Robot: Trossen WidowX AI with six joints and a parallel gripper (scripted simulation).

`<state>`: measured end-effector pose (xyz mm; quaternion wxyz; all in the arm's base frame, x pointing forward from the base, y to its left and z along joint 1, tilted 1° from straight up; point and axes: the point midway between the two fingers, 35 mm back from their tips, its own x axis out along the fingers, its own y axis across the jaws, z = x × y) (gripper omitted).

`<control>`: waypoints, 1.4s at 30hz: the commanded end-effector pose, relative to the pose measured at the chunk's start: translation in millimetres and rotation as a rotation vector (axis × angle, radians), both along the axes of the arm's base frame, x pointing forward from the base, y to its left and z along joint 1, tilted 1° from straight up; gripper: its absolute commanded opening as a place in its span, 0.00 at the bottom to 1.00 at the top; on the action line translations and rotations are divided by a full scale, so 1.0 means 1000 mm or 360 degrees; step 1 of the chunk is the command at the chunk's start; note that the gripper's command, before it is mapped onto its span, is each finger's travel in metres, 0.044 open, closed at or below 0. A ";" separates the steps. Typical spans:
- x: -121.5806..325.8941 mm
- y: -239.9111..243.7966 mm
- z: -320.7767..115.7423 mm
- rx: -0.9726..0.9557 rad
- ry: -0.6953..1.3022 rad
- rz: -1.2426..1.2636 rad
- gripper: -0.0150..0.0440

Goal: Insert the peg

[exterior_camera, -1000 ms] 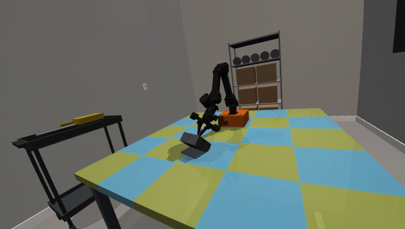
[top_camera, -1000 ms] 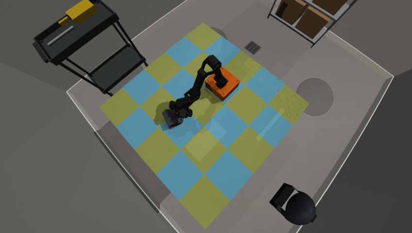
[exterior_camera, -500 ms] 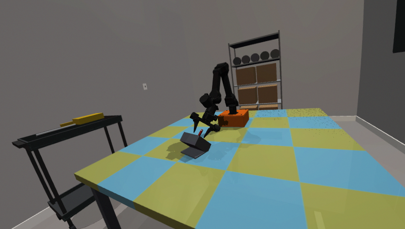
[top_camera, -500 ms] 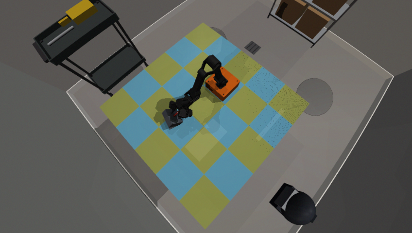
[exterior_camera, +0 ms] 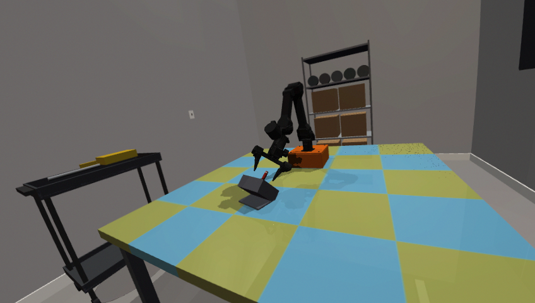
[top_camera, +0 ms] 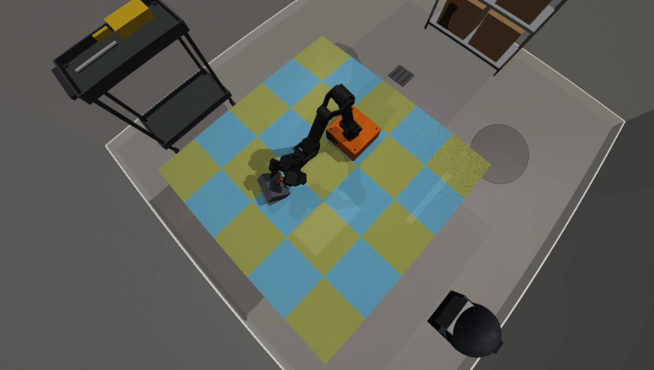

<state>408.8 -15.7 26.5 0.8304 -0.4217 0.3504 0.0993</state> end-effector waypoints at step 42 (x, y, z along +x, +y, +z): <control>-0.030 0.007 0.035 -0.0003 0.0016 0.0003 1.00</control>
